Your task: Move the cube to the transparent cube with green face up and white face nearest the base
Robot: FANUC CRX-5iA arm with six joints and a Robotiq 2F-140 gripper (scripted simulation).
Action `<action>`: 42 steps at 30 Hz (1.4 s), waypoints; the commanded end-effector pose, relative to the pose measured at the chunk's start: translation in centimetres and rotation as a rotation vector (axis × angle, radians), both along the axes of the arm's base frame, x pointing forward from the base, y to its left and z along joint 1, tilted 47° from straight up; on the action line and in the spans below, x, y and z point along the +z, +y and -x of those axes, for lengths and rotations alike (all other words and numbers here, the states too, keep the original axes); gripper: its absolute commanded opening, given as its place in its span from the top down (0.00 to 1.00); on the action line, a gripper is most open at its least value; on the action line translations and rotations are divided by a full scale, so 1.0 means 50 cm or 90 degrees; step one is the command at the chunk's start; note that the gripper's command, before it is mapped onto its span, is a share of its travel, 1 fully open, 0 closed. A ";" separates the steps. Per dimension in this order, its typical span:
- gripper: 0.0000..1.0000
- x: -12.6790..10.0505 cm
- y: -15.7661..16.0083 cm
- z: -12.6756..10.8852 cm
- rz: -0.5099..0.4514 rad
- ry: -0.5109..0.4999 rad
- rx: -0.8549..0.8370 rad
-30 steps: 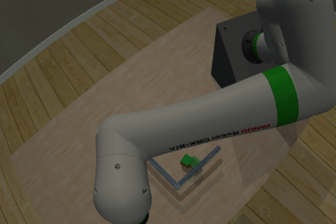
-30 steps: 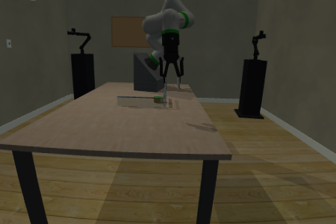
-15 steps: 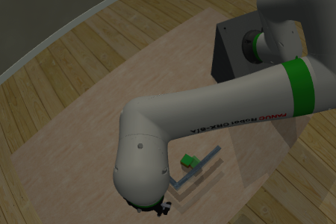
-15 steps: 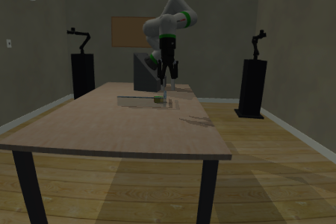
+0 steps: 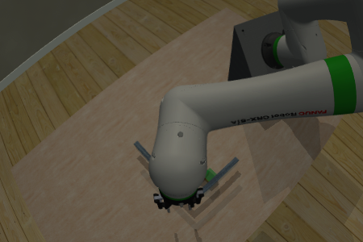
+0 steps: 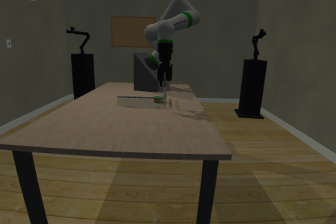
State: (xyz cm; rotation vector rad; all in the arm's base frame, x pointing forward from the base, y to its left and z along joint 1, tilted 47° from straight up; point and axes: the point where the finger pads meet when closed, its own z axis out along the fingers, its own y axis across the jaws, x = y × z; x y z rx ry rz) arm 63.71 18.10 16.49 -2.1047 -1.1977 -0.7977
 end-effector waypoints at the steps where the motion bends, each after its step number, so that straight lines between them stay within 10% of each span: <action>1: 0.59 -0.015 0.002 0.029 0.020 -0.058 0.060; 14: 0.59 -0.085 0.017 0.171 0.069 -0.197 0.225; 42: 0.59 -0.146 0.036 0.308 0.101 -0.322 0.376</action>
